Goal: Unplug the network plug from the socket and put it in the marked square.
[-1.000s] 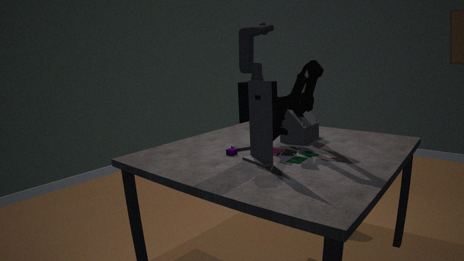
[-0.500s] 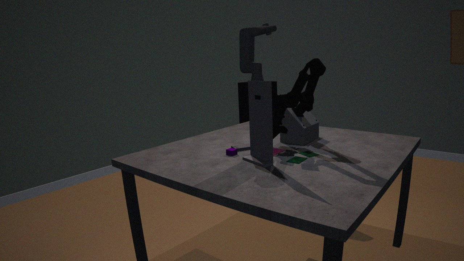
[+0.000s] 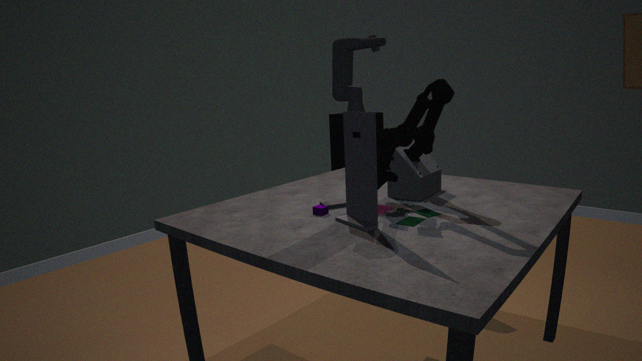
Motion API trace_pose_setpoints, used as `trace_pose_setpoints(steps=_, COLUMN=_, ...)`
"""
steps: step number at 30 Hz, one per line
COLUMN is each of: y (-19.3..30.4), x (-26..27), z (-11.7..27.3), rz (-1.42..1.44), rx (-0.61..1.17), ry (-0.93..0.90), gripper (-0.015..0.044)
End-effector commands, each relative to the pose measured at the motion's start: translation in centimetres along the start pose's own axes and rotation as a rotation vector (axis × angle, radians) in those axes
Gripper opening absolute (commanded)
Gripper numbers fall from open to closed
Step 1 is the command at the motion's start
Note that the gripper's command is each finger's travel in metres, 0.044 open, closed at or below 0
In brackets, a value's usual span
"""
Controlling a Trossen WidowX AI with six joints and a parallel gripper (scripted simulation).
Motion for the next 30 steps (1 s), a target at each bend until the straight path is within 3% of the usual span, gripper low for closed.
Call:
trace_pose_setpoints(steps=1, y=0.1, x=0.5, z=0.3, rz=0.011, rx=0.006, ry=-0.010, gripper=0.0156)
trace_pose_setpoints(steps=30, y=0.1, x=1.5, z=2.3, rz=0.010, rx=0.009, ry=-0.013, gripper=0.0156)
Point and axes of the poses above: the point midway between the two fingers, 35 mm back from their tips, its own z axis back along the fingers, its own x axis across the jaws, y = z × x, the point moved 2 cm from there along z, back along the fingers, and after that the axes turned 3 degrees about z, right-handed, at the moved point
